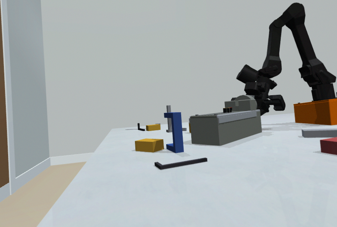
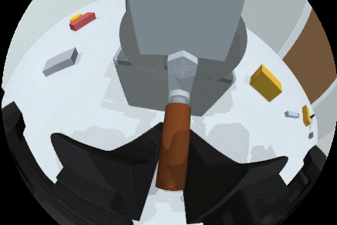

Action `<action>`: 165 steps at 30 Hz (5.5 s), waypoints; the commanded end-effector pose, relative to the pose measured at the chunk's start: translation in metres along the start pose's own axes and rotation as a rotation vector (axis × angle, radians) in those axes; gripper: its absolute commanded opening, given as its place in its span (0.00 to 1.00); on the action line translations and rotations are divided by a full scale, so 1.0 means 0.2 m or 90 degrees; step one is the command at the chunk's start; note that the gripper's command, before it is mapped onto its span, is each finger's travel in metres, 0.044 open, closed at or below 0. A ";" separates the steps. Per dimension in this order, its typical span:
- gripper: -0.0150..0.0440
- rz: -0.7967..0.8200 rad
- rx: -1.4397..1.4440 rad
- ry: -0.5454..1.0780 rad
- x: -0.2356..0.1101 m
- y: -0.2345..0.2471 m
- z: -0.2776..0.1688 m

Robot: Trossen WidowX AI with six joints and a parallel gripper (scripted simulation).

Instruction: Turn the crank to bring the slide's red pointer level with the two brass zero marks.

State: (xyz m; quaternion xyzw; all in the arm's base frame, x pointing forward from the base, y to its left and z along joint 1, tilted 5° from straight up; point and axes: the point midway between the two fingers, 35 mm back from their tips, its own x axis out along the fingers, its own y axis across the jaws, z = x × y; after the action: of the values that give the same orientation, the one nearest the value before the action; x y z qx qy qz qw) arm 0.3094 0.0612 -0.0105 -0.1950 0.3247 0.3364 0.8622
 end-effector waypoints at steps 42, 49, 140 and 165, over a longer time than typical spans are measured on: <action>0.25 0.018 0.003 0.001 -0.05 0.14 0.05; 0.25 0.018 0.003 0.001 -0.08 0.17 0.08; 1.00 0.017 0.009 0.009 -0.57 0.14 0.60; 1.00 -0.149 0.288 0.082 -0.13 0.13 1.01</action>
State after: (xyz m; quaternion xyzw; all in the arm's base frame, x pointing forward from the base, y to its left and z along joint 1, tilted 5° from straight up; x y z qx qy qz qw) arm 0.3587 0.1795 0.1569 -0.0599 0.4194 0.1511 0.8931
